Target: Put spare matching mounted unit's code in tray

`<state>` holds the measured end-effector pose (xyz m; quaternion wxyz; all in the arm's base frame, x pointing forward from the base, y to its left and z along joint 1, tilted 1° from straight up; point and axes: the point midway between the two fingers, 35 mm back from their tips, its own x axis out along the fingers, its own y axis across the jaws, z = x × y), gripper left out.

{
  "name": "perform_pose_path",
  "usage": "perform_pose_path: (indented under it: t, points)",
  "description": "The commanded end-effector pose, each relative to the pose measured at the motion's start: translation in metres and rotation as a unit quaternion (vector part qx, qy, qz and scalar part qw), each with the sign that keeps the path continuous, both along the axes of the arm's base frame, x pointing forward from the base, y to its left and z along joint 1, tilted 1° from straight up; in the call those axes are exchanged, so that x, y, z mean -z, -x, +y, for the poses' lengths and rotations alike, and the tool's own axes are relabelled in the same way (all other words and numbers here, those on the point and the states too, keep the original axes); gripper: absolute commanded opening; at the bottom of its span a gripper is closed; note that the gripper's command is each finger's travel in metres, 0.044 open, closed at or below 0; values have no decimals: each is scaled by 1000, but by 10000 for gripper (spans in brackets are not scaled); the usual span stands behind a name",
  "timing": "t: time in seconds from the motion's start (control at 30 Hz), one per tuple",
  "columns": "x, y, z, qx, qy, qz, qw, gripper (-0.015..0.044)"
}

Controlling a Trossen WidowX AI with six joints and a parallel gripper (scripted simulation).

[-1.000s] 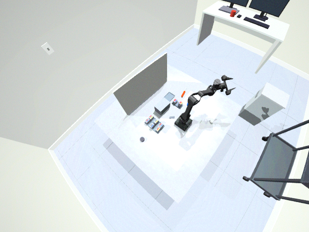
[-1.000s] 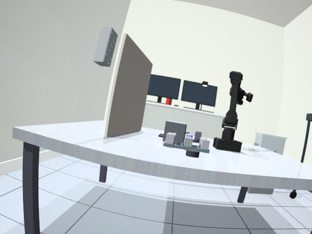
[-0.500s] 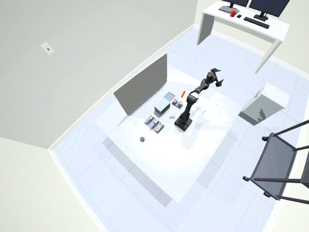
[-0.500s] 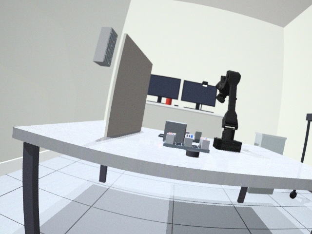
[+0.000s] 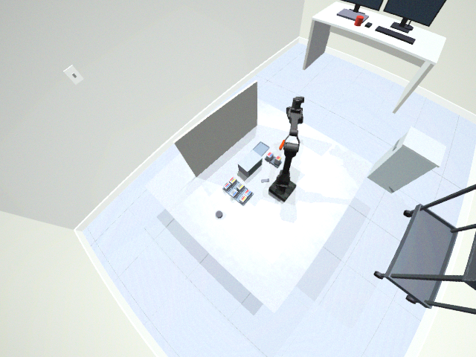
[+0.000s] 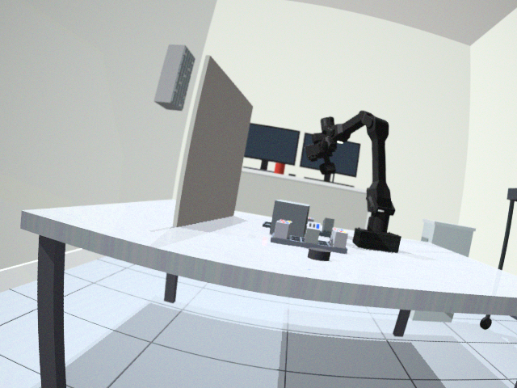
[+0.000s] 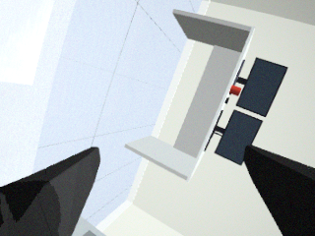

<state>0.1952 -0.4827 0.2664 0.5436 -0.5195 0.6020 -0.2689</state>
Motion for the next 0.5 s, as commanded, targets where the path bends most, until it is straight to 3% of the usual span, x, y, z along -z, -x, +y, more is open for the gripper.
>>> perform_pose_path:
  t: [0.0,0.2,0.47]
  points:
    - [16,-53,31,-28,-72,-59,995,440]
    - [40,-126,106,-38,-205,-127,970,440]
    - [63,-189,226,-10,-375,-163,913,440]
